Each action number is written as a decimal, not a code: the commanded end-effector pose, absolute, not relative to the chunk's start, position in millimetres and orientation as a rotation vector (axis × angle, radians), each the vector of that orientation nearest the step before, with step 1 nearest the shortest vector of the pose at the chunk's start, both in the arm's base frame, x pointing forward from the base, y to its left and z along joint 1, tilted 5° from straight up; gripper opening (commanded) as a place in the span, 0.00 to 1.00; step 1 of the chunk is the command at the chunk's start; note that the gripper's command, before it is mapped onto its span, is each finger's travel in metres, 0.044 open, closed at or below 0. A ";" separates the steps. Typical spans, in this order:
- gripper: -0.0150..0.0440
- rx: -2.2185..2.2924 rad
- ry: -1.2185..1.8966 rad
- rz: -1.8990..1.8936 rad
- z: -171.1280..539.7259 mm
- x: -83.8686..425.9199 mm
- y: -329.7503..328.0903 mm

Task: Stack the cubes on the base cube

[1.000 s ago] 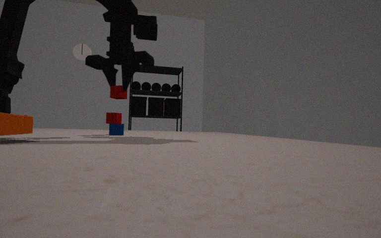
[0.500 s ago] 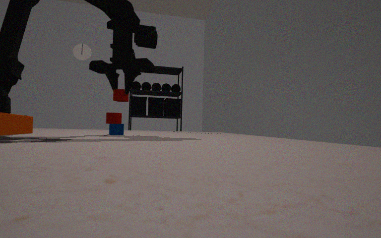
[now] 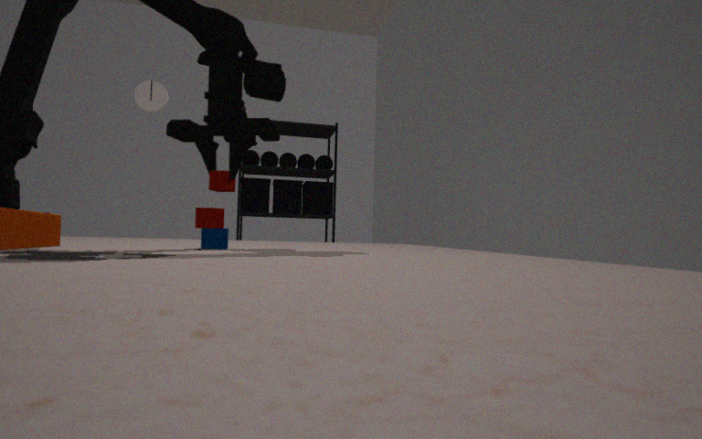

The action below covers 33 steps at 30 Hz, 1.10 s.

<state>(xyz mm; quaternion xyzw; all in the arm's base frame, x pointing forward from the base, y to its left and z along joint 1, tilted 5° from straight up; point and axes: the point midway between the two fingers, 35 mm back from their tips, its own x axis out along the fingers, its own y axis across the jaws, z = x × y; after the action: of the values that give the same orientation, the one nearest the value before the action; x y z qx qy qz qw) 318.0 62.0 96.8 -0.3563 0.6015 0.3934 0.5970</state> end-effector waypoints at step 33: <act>0.43 -0.817 1.405 0.917 36.0 315.2 67.0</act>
<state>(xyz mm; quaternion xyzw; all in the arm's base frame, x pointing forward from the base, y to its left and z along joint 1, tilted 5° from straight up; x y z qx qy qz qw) 317.3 67.4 48.5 -0.3472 0.5995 0.3922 0.6052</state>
